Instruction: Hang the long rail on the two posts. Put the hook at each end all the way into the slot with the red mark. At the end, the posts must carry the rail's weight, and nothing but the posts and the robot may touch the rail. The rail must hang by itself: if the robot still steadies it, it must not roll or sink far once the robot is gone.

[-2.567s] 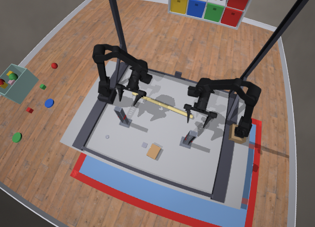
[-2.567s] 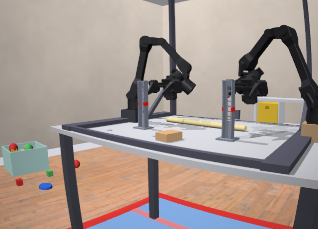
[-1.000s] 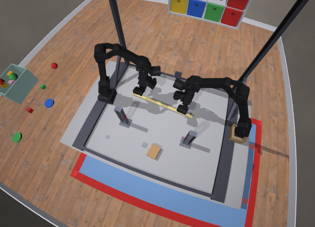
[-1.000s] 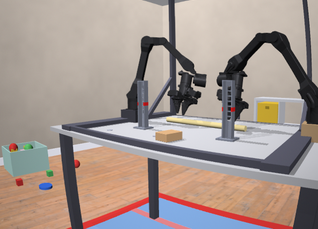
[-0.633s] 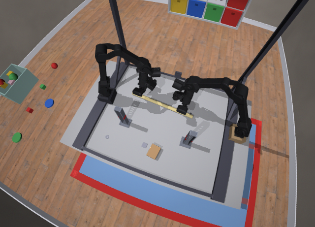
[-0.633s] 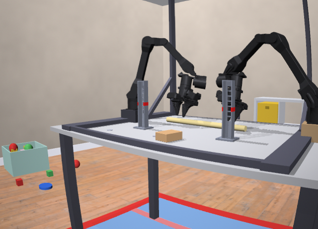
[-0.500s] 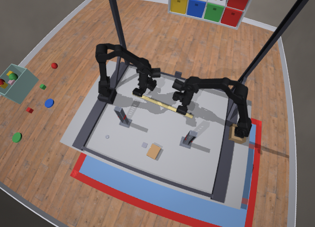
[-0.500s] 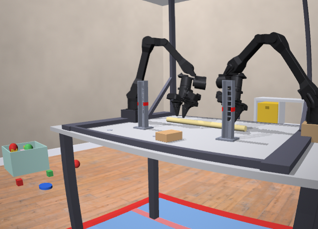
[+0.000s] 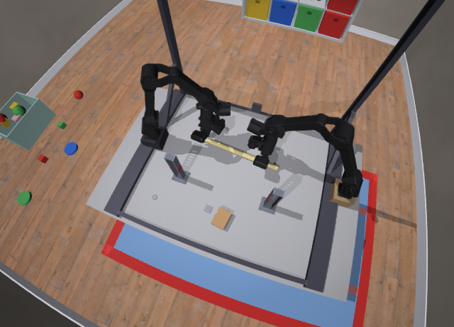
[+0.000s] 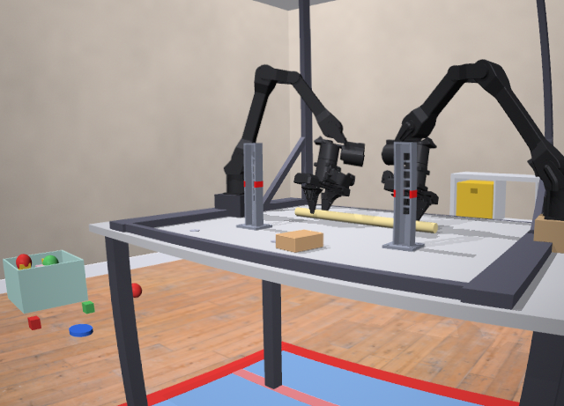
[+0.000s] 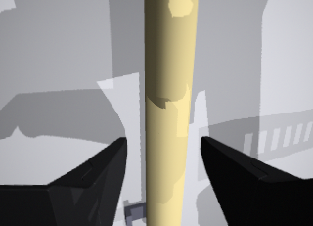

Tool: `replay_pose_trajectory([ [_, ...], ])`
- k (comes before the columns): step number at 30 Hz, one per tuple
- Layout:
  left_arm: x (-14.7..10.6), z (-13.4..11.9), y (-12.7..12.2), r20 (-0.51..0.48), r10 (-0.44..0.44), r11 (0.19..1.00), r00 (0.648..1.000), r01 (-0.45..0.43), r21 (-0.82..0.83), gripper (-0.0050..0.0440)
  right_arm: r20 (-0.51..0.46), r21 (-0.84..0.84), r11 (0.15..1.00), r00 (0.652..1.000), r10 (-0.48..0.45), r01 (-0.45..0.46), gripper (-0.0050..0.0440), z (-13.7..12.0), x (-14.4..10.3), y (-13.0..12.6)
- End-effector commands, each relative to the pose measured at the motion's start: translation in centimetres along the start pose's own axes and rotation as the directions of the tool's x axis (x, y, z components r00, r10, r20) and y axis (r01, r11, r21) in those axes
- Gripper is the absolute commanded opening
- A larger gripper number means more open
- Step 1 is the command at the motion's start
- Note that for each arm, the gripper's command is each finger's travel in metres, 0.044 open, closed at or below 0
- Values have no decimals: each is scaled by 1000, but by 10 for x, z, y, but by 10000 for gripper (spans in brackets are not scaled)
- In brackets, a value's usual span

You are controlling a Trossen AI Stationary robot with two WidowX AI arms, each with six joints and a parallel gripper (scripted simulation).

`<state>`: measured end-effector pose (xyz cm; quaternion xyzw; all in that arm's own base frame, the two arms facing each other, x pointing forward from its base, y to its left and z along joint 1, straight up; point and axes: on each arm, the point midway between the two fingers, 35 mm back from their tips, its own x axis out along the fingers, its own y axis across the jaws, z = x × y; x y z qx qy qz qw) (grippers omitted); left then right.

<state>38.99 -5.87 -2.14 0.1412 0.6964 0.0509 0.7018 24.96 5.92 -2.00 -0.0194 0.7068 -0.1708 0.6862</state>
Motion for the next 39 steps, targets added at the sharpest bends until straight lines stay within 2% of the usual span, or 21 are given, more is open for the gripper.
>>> replay_pose_trajectory([
  [1, 2, 2, 2, 10, 1, 1000, 1000, -1, 0, 225, 1, -2, 1000, 1000, -2, 2, 225, 0, 5, -1],
  [5, -1, 5, 2, 24, 0, 1000, 1000, 0, -5, 225, 2, -2, 1000, 1000, -1, 1, 206, 0, 5, -1],
  [6, -1, 5, 2, 24, -1, 1000, 1000, 1, -6, 225, 2, -3, 1000, 1000, -1, 1, 186, 0, 5, -1],
  [8, -5, 7, 2, 34, -3, 1000, 999, 3, -9, 225, 1, -3, 1000, 1000, -1, 1, 186, 0, 4, -1],
  [9, -5, 7, 2, 34, -3, 1000, 999, 3, -9, 225, 2, -3, 1000, 1000, -1, 1, 166, 0, 4, -1],
  [11, -5, 7, 2, 34, -3, 1000, 999, 3, -9, 225, 16, 3, 1000, 1000, 10, -10, 166, 3, 0, 1],
  [12, -5, 7, 2, 34, -3, 1000, 999, 3, -9, 225, 16, 3, 1000, 1000, 10, -10, 146, 3, 0, 1],
  [16, -5, 7, 2, 34, -3, 1000, 999, 3, -9, 225, 16, 3, 1000, 1000, 10, -10, 146, 3, 0, 1],
  [17, -5, 7, 2, 34, -3, 1000, 999, 3, -9, 225, 16, 3, 1000, 1000, 10, -10, 126, 3, 0, 1],
  [19, -5, 7, 2, 34, -3, 1000, 999, 3, -9, 225, 16, 3, 1000, 1000, 10, -10, 126, 3, 0, 1],
  [28, -5, 7, 2, 34, -3, 1000, 999, 3, -9, 225, 11, 0, 1000, 1000, 6, -6, 66, 4, 2, 3],
  [29, -5, 7, 2, 34, -3, 1000, 999, 3, -9, 225, 11, 0, 1000, 1000, 6, -6, 42, 4, 2, 3],
  [30, -5, 7, 2, 34, -3, 1000, 999, 3, -9, 206, 11, 0, 1000, 1000, 6, -6, 18, 4, 2, 3],
  [32, -5, 7, 2, 34, -3, 1000, 999, 3, -9, 206, 11, 0, 1000, 1000, 6, -6, 18, 4, 2, 3],
  [33, -5, 7, 2, 34, -3, 1000, 999, 3, -9, 206, 11, 0, 1000, 1000, 6, -6, 0, 4, 2, 3],
  [39, -5, 7, 2, 34, -3, 1000, 999, 3, -9, 166, 16, 3, 1000, 1000, 10, -10, -3, 4, 0, 2],
])
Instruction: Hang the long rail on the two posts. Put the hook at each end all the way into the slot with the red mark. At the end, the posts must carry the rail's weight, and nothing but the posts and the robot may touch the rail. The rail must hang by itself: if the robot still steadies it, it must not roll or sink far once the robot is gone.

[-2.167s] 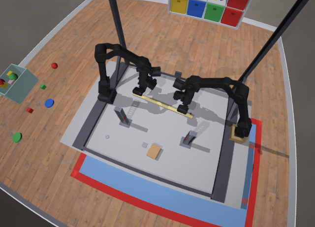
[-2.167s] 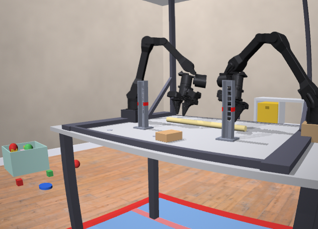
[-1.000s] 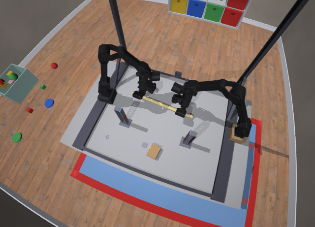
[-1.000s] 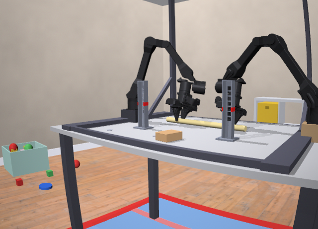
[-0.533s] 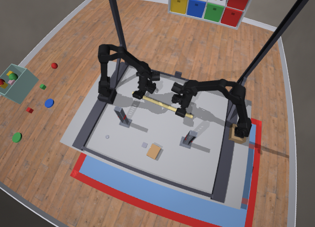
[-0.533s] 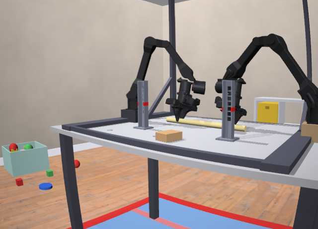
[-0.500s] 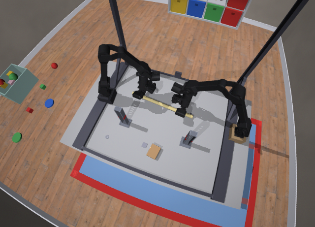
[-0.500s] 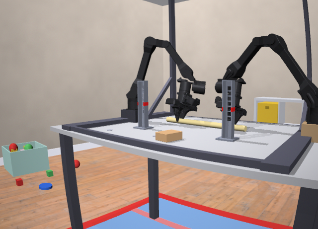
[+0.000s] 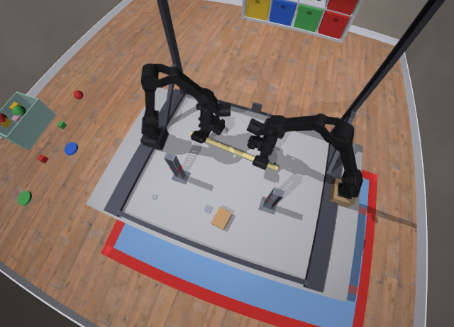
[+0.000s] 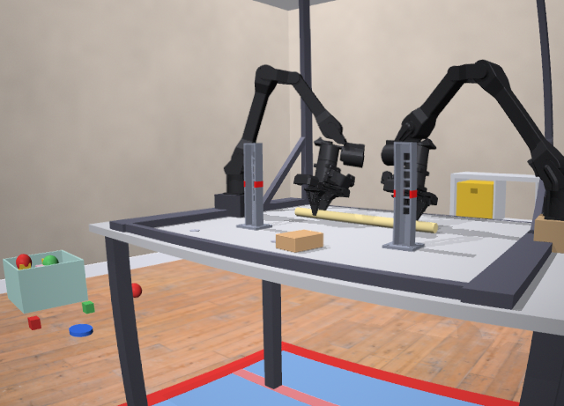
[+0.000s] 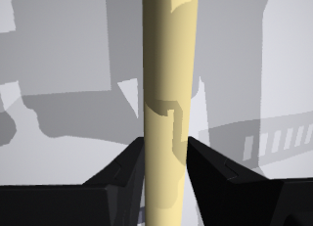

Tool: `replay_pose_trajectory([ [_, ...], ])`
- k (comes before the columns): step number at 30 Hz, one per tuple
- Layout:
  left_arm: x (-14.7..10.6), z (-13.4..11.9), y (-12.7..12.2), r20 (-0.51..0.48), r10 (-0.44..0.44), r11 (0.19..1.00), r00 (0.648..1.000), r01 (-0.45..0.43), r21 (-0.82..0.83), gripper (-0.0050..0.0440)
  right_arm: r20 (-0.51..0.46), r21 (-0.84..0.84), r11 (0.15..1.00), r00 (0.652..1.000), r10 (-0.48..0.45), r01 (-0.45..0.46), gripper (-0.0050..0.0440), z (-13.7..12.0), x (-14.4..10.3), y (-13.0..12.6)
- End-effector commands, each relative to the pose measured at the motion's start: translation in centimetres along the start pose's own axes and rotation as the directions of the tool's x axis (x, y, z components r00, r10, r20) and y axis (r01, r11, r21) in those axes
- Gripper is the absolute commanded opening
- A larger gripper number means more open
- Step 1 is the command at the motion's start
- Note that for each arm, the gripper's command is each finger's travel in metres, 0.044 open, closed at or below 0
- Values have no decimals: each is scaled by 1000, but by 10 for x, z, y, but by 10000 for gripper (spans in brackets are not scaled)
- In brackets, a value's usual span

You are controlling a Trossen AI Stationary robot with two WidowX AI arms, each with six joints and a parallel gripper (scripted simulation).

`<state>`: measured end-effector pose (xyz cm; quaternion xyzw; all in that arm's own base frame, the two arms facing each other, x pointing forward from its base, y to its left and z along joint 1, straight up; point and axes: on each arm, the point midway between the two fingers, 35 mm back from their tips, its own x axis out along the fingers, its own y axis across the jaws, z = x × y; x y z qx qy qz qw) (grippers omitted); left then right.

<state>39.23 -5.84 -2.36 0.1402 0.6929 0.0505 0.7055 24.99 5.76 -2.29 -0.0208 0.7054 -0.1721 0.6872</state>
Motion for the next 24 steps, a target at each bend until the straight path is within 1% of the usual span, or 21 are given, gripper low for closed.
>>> replay_pose_trajectory([
  [1, -8, 4, 2, 24, -2, 1000, 1000, 2, -6, 166, 13, 3, 1000, 1000, 13, -14, -3, 3, -4, 2],
  [2, -8, 4, 2, 24, -2, 1000, 1000, 2, -6, 146, 13, 3, 1000, 1000, 13, -14, -3, 3, -4, 2],
  [4, -8, 4, 2, 24, -2, 1000, 1000, 2, -6, 146, 13, 3, 1000, 1000, 13, -14, -4, 3, -4, 2],
  [5, -8, 4, 2, 24, -2, 1000, 1000, 2, -6, 126, 13, 3, 1000, 1000, 13, -14, -5, 3, -4, 2],
  [7, -8, 4, 2, 24, -2, 1000, 1000, 2, -6, 126, 13, 3, 1000, 1000, 13, -14, -13, 3, -4, 2],
  [8, -8, 4, 2, 24, -2, 1000, 1000, 2, -6, 106, 13, 3, 1000, 1000, 13, -14, -20, 3, -4, 2],
  [10, -8, 4, 2, 24, -2, 1000, 1000, 2, -6, 106, 13, 3, 1000, 1000, 13, -14, -20, 3, -4, 2],
  [12, -8, 4, 2, 24, -2, 1000, 1000, 2, -6, 106, 13, 3, 1000, 1000, 13, -14, -35, 3, -4, 2],
  [14, -8, 4, 2, 24, -2, 1000, 1000, 2, -6, 92, 13, 3, 1000, 1000, 13, -14, -50, 3, -4, 2],
  [15, -8, 4, 2, 24, -2, 1000, 1000, 2, -6, 86, 13, 3, 1000, 1000, 13, -14, -50, 3, -4, 2],
  [18, -8, 4, 2, 24, -2, 1000, 1000, 2, -6, 14, 13, 3, 1000, 1000, 13, -14, -50, 3, -4, 2],
  [19, -8, 4, 2, 24, -2, 1000, 1000, 2, -6, 0, 13, 3, 1000, 1000, 13, -14, -50, 3, -4, 2],
  [24, -17, 4, 5, 24, -2, 1000, 1000, 2, -7, -2, 13, 3, 1000, 1000, 14, -14, -50, 3, -13, 0],
])
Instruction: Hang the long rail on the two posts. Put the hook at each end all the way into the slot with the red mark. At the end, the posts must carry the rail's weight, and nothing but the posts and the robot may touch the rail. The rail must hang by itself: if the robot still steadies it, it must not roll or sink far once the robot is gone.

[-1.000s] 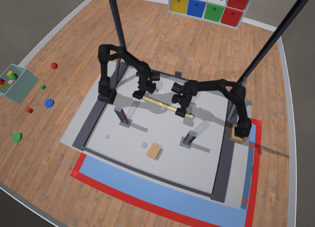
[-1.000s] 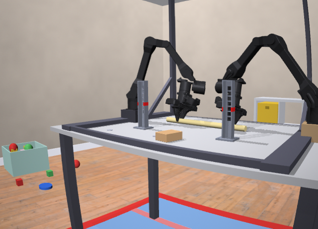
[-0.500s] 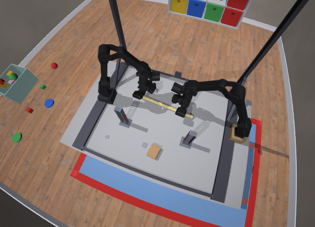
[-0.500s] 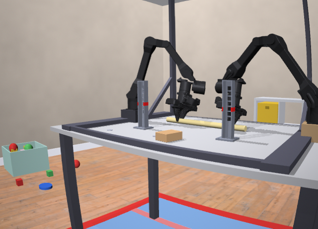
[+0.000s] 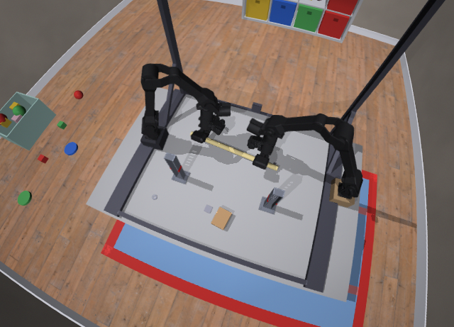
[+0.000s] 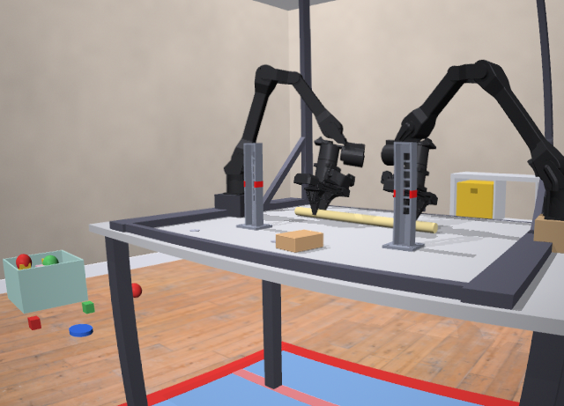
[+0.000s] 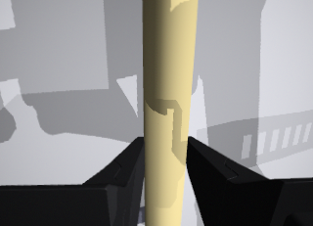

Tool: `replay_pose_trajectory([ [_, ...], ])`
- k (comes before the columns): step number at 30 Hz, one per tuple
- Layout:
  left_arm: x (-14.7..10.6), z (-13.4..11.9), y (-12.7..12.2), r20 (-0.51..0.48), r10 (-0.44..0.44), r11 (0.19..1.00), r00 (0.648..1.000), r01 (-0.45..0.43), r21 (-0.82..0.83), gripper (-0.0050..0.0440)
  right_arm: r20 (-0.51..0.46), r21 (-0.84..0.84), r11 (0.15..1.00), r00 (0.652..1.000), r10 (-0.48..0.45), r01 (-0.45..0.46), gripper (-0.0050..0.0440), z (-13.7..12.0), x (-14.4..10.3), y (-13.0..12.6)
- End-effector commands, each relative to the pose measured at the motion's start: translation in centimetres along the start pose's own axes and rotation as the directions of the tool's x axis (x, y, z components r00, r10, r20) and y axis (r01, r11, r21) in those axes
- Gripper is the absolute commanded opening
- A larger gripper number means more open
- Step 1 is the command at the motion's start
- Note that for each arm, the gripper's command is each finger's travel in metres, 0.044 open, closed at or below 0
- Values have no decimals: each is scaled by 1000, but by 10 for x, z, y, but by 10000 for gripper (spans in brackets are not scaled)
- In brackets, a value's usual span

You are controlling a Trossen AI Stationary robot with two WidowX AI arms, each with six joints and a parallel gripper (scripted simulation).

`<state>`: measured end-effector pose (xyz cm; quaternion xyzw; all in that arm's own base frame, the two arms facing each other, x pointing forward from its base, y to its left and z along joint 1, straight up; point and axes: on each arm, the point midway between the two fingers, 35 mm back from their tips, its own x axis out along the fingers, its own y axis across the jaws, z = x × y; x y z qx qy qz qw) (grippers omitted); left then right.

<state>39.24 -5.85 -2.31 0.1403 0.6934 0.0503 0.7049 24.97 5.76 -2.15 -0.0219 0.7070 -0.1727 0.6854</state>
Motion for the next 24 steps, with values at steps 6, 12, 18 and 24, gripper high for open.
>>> replay_pose_trajectory([
  [6, -17, 4, 5, 25, -2, 1000, 1000, 2, -7, -4, 17, 4, 1000, 1000, 16, -16, -50, 3, -12, 0],
  [12, -17, 4, 5, 25, -2, 1000, 1000, 2, -7, -27, 17, 4, 1000, 1000, 16, -16, -50, 3, -13, 0],
  [18, -25, 4, 6, 25, -2, 1000, 1000, 2, -7, -50, 17, 4, 1000, 1000, 16, -16, -50, 3, -16, -1],
  [24, -25, 4, 6, 25, -2, 1000, 1000, 2, -7, -50, 17, 4, 1000, 1000, 16, -16, -50, 3, -16, -1],
])
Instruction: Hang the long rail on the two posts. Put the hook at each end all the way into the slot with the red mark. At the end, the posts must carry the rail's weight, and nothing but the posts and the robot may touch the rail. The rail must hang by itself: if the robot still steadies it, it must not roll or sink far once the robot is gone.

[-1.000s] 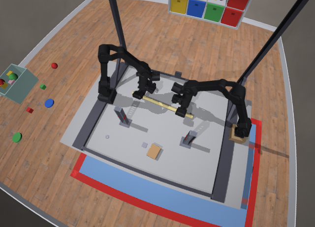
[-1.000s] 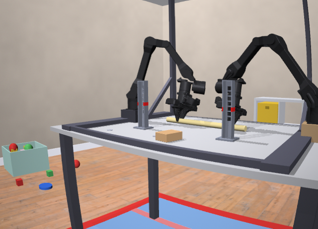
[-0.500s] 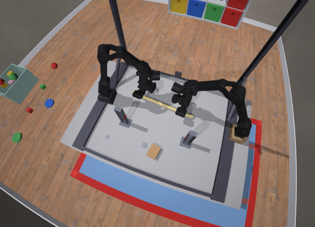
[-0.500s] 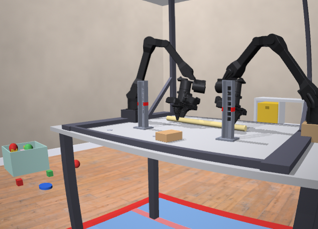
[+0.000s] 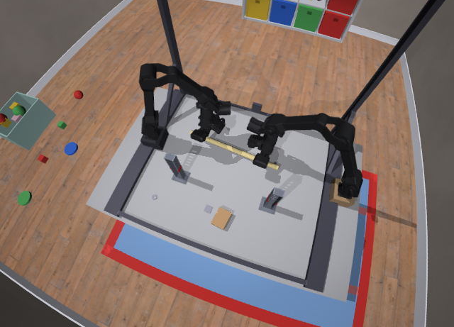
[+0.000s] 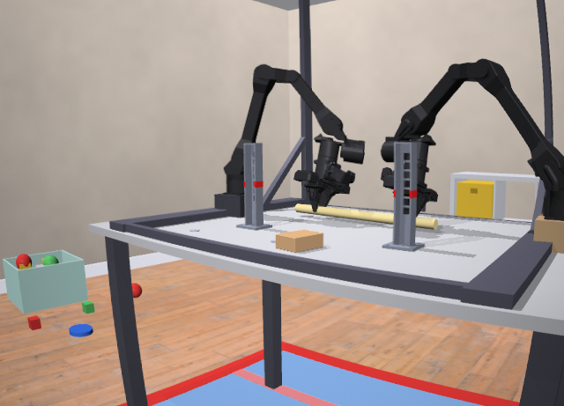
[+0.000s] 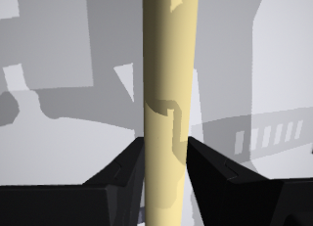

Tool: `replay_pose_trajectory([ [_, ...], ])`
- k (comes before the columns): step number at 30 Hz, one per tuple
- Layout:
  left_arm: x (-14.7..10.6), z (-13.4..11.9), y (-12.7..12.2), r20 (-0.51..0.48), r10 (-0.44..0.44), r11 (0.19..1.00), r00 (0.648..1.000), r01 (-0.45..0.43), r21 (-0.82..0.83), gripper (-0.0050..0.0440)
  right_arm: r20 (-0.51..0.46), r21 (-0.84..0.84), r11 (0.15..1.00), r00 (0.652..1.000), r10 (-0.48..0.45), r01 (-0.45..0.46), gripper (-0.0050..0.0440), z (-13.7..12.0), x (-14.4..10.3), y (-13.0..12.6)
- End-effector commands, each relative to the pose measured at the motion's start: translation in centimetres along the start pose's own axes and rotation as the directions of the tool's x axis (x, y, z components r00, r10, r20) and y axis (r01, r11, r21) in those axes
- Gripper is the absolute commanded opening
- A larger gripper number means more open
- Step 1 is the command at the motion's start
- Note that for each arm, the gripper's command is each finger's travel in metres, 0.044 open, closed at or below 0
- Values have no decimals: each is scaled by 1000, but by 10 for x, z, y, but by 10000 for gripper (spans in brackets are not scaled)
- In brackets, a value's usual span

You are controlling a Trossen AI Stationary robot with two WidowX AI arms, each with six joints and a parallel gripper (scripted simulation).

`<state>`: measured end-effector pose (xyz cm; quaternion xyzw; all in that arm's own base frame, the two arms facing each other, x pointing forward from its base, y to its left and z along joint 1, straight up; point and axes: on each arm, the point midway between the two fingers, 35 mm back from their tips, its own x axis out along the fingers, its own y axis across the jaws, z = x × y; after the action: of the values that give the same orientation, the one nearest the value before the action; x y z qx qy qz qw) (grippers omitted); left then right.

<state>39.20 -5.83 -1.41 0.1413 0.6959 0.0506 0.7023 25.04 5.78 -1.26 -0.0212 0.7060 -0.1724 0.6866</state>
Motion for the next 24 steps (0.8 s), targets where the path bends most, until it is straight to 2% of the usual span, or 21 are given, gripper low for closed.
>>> replay_pose_trajectory([
  [1, -16, 4, 4, 33, -3, 1000, 999, 3, -9, -50, 14, 3, 1000, 1000, 15, -15, -50, 2, -7, 1],
  [13, -32, 4, 4, 27, -3, 1000, 1000, 4, -28, -50, 20, -16, 1000, 1000, 15, -14, -50, 2, -22, -9],
  [19, -58, 4, 4, 15, -5, 998, 1000, 6, -67, -50, 37, -69, 998, 999, 15, -13, -50, 2, -44, -23],
  [24, -66, 5, 4, 7, -6, 996, 1000, 7, -93, -50, 41, -80, 997, 999, 16, -12, -50, 2, -49, -26],
])
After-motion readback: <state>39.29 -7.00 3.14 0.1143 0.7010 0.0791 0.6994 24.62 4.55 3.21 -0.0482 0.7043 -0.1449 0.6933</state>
